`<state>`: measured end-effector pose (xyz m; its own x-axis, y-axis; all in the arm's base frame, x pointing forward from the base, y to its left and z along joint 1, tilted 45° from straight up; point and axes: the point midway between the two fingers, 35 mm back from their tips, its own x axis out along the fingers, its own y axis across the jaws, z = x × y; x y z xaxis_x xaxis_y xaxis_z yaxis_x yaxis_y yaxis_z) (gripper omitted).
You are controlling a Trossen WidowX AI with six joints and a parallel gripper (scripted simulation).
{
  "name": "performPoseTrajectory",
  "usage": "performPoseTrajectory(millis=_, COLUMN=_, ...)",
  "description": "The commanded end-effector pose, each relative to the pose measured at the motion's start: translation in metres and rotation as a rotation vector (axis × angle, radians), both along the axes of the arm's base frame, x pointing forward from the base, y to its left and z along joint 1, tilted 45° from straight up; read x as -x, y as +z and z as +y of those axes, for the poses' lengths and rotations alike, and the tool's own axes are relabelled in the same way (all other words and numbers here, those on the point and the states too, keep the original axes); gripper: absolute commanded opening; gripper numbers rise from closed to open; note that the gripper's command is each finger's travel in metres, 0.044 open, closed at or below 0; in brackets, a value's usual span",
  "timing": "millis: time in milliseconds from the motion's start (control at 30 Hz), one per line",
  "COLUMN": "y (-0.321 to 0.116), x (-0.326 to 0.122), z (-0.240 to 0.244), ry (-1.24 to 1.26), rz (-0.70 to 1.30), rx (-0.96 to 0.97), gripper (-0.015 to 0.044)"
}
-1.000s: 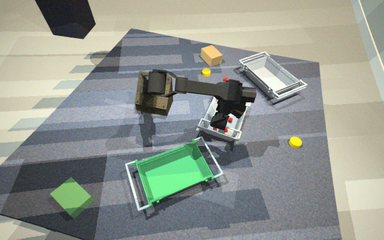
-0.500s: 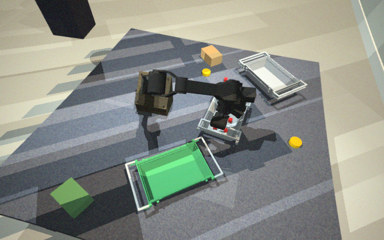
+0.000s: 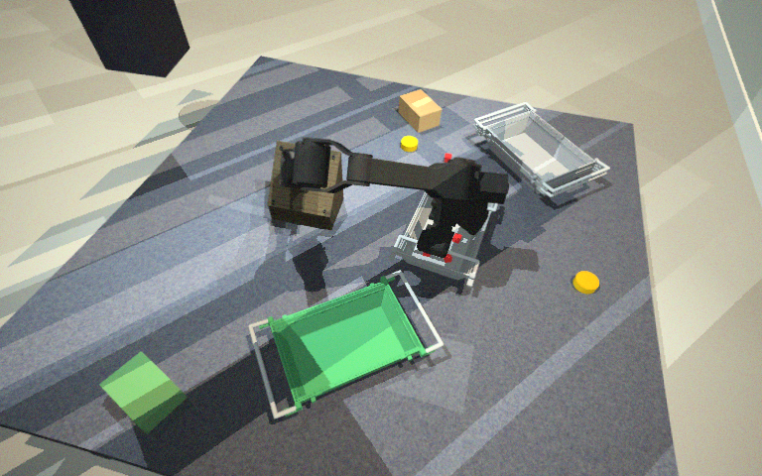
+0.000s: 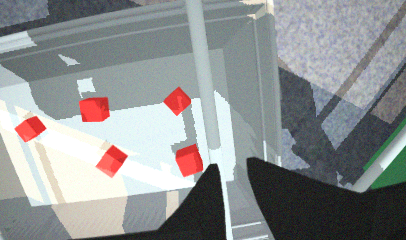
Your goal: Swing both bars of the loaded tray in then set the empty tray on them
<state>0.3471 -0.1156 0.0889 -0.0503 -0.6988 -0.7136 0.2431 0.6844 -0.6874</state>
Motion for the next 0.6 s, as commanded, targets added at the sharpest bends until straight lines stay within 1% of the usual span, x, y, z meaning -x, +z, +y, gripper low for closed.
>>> performPoseTrajectory(millis=0, y=0.000, x=0.000, z=0.000, ry=0.000, rz=0.000, rx=0.000, gripper=0.0157)
performPoseTrajectory(millis=133, y=0.015, x=-0.004, z=0.016, ry=0.001, rz=0.000, rx=-0.004, gripper=0.0263)
performPoseTrajectory(millis=333, y=0.062, x=-0.005, z=0.062, ry=0.000, rz=0.001, rx=-0.005, gripper=0.0420)
performPoseTrajectory(millis=367, y=0.042, x=-0.004, z=0.039, ry=-0.017, rz=-0.006, rx=-0.002, gripper=0.0440)
performPoseTrajectory(millis=433, y=0.053, x=0.007, z=0.020, ry=-0.144, rz=-0.123, rx=-0.009, gripper=0.0440)
performPoseTrajectory(millis=567, y=0.081, x=0.048, z=-0.029, ry=-0.532, rz=-0.478, rx=-0.010, gripper=0.0440)
